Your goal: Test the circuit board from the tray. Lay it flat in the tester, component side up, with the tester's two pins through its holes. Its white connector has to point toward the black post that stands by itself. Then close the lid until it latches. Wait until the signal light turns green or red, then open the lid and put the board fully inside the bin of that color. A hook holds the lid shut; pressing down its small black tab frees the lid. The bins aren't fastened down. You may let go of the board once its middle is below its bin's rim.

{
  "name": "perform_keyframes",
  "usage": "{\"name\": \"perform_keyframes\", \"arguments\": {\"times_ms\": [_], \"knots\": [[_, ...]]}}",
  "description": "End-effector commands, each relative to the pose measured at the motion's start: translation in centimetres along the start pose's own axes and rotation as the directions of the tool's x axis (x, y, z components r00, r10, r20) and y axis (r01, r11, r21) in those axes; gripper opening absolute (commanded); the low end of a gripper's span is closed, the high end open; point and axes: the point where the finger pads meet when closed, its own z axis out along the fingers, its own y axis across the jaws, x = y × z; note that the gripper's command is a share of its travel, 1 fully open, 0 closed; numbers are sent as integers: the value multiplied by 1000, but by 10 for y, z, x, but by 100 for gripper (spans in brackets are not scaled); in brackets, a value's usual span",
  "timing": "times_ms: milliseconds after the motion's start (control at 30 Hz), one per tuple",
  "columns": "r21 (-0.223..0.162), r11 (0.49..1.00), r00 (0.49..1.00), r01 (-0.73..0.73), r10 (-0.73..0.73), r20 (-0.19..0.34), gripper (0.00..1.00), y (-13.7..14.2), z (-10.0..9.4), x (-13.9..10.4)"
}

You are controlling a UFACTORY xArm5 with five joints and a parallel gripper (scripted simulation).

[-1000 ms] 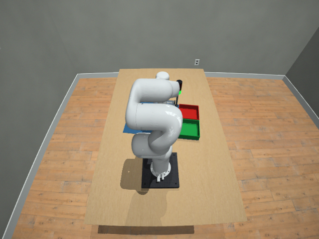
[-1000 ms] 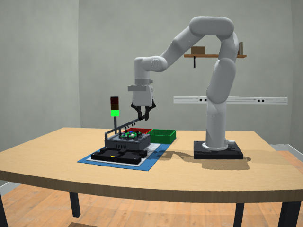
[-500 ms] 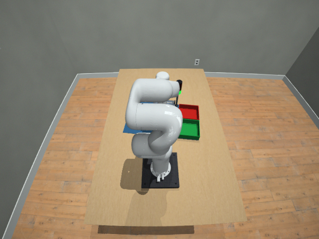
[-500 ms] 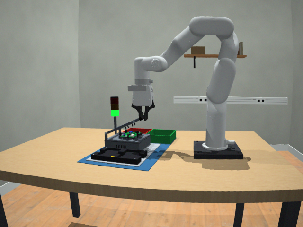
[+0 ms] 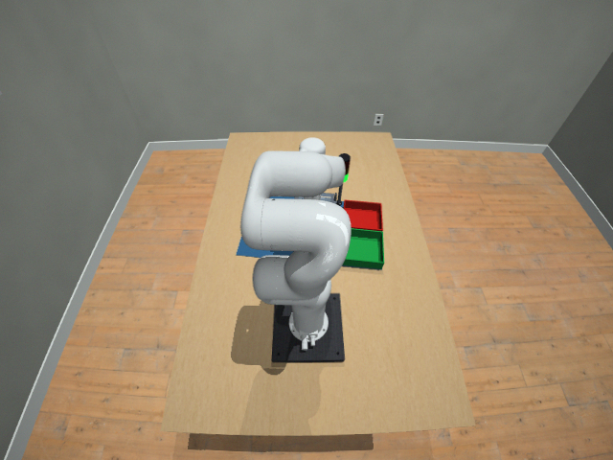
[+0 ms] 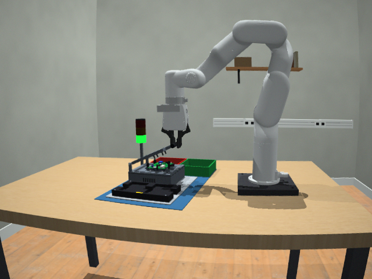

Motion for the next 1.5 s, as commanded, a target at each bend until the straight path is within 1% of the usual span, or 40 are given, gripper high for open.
{"name": "perform_keyframes", "arguments": {"times_ms": [0, 633, 767, 900, 1133, 1200, 1467], "knots": [[-4, 1000, 1000, 0, 0, 0, 0, 1, -1, 0], [-4, 1000, 1000, 0, 0, 0, 0, 1, -1, 0], [-4, 1000, 1000, 0, 0, 0, 0, 2, -4, 0], [-4, 1000, 1000, 0, 0, 0, 0, 6, -12, 0], [-4, 1000, 1000, 0, 0, 0, 0, 18, -33, 0], [-4, 1000, 1000, 0, 0, 0, 0, 18, -33, 0], [-4, 1000, 1000, 0, 0, 0, 0, 32, -52, 0]]}}
